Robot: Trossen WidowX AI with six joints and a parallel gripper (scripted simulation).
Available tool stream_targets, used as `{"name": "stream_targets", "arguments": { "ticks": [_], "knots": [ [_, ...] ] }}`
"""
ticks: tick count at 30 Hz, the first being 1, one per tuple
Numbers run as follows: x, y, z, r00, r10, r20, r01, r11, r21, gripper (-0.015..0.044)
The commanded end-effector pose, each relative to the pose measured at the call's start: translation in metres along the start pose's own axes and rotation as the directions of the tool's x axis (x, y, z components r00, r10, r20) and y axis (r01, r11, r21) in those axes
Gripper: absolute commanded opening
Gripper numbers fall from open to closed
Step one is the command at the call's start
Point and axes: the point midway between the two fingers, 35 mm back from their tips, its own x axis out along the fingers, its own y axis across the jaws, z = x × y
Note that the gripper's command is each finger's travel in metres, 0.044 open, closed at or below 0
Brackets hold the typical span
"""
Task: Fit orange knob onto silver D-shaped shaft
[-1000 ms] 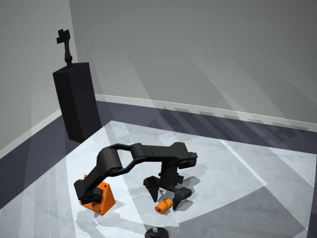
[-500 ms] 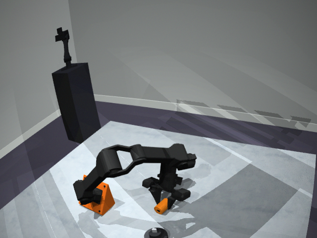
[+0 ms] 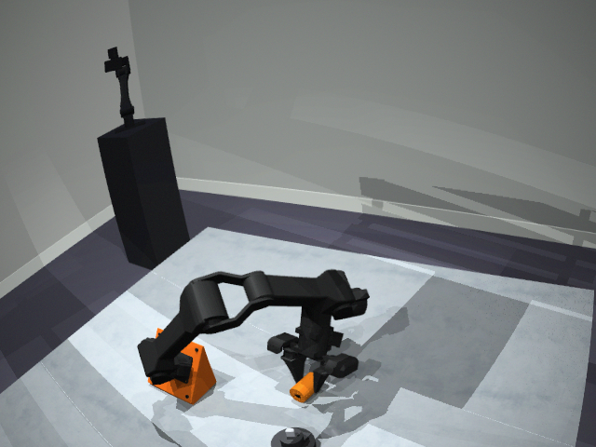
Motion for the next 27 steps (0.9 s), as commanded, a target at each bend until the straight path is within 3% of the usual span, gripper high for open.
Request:
{"name": "stream_targets", "arguments": {
  "ticks": [1,27],
  "knots": [
    [0.000,0.000,-0.002,0.999,0.003,0.036,-0.003,1.000,-0.002,0.0179],
    [-0.005,0.000,-0.031,0.874,0.006,0.485,-0.005,1.000,-0.004,0.0179]
  ]
}}
